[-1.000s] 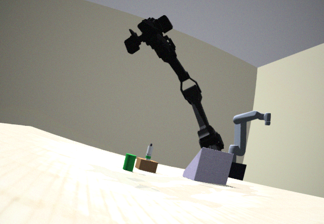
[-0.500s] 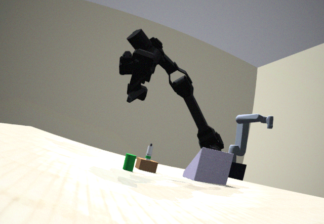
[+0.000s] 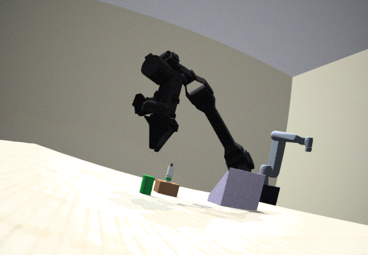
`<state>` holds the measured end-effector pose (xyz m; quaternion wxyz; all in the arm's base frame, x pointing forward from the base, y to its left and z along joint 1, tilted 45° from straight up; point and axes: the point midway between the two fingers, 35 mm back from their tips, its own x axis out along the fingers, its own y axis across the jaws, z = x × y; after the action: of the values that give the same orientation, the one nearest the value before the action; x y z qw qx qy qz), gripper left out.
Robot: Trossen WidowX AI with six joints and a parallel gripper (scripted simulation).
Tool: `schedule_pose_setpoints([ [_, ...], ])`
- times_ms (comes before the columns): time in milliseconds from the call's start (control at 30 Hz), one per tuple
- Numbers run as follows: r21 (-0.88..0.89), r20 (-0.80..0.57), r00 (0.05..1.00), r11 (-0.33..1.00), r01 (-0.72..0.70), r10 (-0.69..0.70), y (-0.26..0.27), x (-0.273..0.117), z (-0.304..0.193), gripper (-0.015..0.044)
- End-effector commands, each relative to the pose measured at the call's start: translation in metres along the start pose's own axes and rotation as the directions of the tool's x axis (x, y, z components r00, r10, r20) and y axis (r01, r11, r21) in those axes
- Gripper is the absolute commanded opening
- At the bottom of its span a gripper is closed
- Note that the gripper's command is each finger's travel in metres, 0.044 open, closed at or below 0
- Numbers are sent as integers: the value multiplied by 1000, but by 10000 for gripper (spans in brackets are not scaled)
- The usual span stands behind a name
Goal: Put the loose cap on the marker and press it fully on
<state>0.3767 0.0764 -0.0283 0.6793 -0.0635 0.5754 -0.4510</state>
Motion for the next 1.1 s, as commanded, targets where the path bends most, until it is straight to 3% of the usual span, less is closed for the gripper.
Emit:
schedule_pose_setpoints([
  [0, 8, 2, 1000, 1000, 15, -15, -1, 19, 0, 253],
  [100, 8, 3, 1000, 1000, 15, -15, -1, 36, -1, 253],
  [1067, 6, 3, 1000, 1000, 16, -16, 0, 76, -3, 253],
])
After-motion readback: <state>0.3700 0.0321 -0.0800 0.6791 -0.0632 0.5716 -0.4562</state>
